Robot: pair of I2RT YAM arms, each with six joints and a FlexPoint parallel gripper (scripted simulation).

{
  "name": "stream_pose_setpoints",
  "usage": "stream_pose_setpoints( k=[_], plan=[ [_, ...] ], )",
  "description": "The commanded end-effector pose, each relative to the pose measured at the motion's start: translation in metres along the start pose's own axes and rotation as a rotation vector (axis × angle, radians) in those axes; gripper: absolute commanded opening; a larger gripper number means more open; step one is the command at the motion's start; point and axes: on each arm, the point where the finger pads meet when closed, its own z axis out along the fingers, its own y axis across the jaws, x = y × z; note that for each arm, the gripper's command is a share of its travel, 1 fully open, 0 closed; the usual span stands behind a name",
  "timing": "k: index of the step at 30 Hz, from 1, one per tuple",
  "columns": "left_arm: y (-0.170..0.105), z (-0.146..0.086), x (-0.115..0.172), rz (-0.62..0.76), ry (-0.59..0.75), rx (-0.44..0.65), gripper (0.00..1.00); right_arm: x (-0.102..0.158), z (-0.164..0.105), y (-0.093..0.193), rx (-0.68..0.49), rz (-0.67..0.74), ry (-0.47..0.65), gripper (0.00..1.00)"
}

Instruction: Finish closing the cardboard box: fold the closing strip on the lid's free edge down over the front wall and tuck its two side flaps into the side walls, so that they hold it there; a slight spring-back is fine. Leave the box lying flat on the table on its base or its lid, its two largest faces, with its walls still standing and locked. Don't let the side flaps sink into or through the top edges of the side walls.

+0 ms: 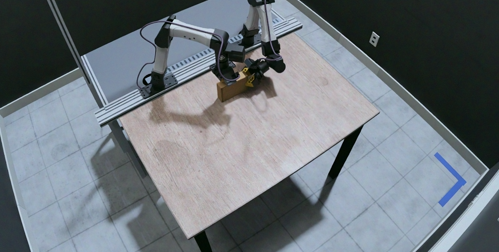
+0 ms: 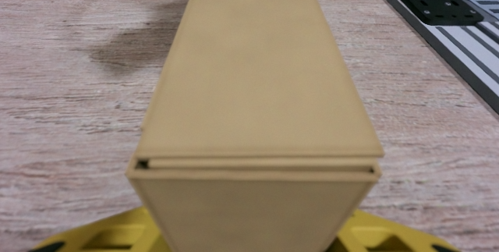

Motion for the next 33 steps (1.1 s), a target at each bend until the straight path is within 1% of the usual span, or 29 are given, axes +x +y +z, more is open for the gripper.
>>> stream_pose_setpoints(
  k=[1, 15, 16, 25, 27, 33],
  plan=[
    [0.001, 0.001, -0.004, 0.012, -0.005, 0.000, 0.45, -0.001, -0.002, -0.002, 0.017, -0.002, 0.021, 0.00],
    [0.001, 0.001, -0.004, 0.012, -0.005, 0.000, 0.45, -0.001, -0.015, -0.002, 0.015, -0.002, 0.018, 0.00],
    [0.001, 0.001, -0.004, 0.012, -0.005, 0.000, 0.45, 0.005, -0.024, -0.016, 0.002, 0.001, 0.007, 0.00],
    [0.001, 0.001, -0.004, 0.012, -0.005, 0.000, 0.45, 0.001, -0.027, -0.074, 0.006, -0.002, 0.013, 0.00],
    [0.001, 0.001, -0.004, 0.012, -0.005, 0.000, 0.45, 0.001, -0.027, -0.074, 0.006, -0.002, 0.013, 0.00],
    [0.001, 0.001, -0.004, 0.012, -0.005, 0.000, 0.45, -0.002, -0.030, -0.113, 0.008, -0.002, 0.013, 0.00]
  ],
)
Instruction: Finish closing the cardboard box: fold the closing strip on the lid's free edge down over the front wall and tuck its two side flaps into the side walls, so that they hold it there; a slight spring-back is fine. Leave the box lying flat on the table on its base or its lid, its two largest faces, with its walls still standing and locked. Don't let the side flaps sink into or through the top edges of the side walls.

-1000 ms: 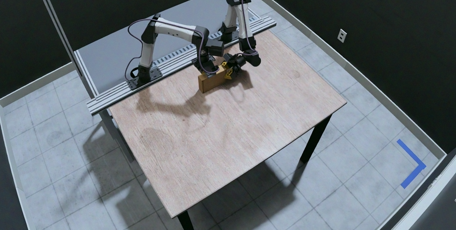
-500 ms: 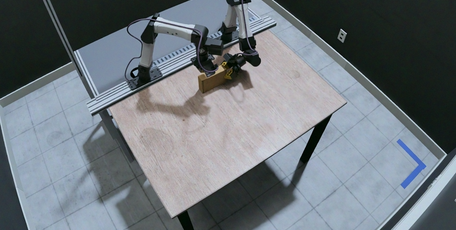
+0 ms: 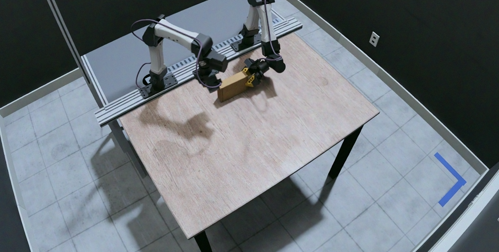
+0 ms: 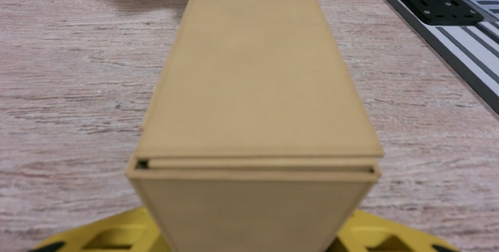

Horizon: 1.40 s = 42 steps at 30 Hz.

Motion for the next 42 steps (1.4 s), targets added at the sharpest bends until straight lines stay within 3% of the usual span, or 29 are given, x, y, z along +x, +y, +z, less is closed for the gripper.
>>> stream_pose_setpoints(
  k=[1, 7, 42],
  plan=[
    [0.001, 0.001, -0.004, 0.012, -0.005, 0.000, 0.45, 0.002, -0.008, -0.028, -0.005, -0.033, -0.004, 0.00],
    [0.001, 0.001, -0.004, 0.012, -0.005, 0.000, 0.45, -0.002, -0.011, -0.066, -0.009, -0.033, -0.001, 0.00],
    [0.001, 0.001, -0.004, 0.012, -0.005, 0.000, 0.67, -0.004, -0.014, -0.066, -0.006, -0.036, -0.012, 0.00]
  ],
)
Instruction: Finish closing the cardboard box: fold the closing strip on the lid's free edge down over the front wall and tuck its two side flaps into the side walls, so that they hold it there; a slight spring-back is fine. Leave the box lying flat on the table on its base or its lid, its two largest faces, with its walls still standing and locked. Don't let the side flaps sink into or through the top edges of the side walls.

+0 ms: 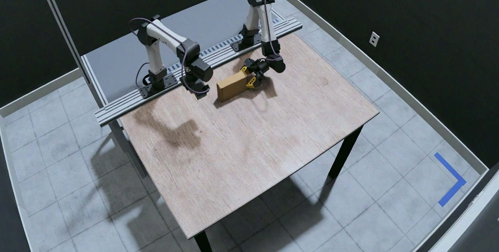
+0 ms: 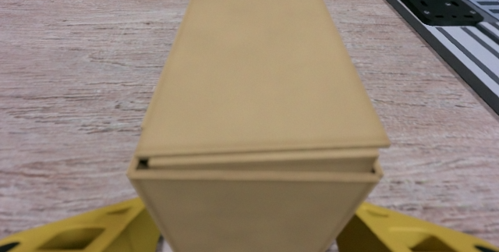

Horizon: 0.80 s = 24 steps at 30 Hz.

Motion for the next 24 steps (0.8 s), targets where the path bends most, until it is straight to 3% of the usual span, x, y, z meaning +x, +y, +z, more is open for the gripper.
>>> stream_pose_setpoints(
  k=[1, 20, 24],
  plan=[
    [0.0014, 0.0010, -0.0041, 0.014, -0.005, 0.000, 0.68, 0.0056, -0.0061, -0.0033, -0.003, -0.004, -0.004, 0.00],
    [0.0014, 0.0010, -0.0041, 0.014, -0.005, 0.000, 0.80, 0.0056, -0.0061, -0.0033, -0.003, -0.004, -0.004, 0.00],
    [0.0069, -0.0082, -0.0117, 0.034, -0.016, -0.010, 0.80, 0.0056, -0.0061, -0.0033, -0.003, -0.004, -0.004, 0.00]
  ],
)
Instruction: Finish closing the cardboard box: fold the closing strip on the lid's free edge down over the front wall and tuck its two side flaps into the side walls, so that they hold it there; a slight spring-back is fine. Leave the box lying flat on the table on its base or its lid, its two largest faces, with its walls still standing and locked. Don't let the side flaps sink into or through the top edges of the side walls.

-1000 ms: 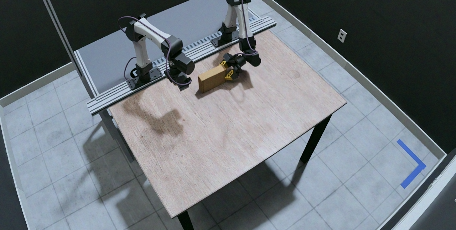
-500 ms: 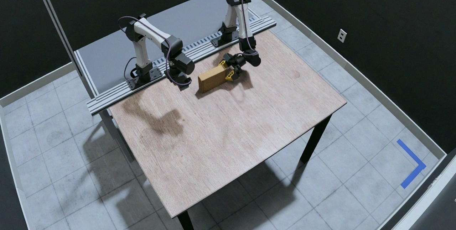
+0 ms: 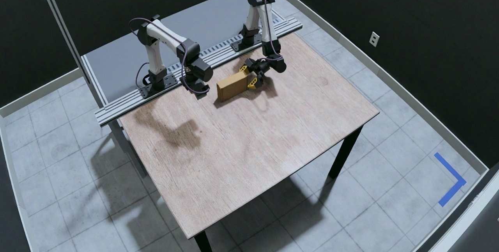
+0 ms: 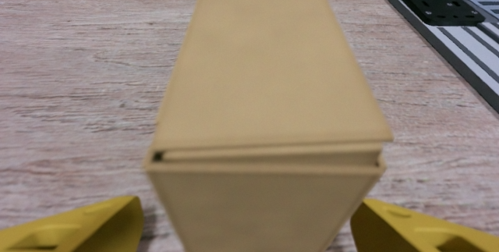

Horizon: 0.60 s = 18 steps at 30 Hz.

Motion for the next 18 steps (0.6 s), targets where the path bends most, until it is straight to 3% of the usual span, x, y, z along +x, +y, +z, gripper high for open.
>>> stream_pose_setpoints(
  k=[1, 18],
  plan=[
    [0.005, -0.007, -0.013, 0.039, -0.016, -0.007, 0.80, 0.006, -0.006, -0.003, -0.003, -0.004, -0.004, 0.00],
    [0.004, -0.021, -0.009, 0.025, -0.013, -0.003, 0.80, 0.006, -0.006, -0.003, -0.003, -0.004, -0.004, 0.00]
  ],
)
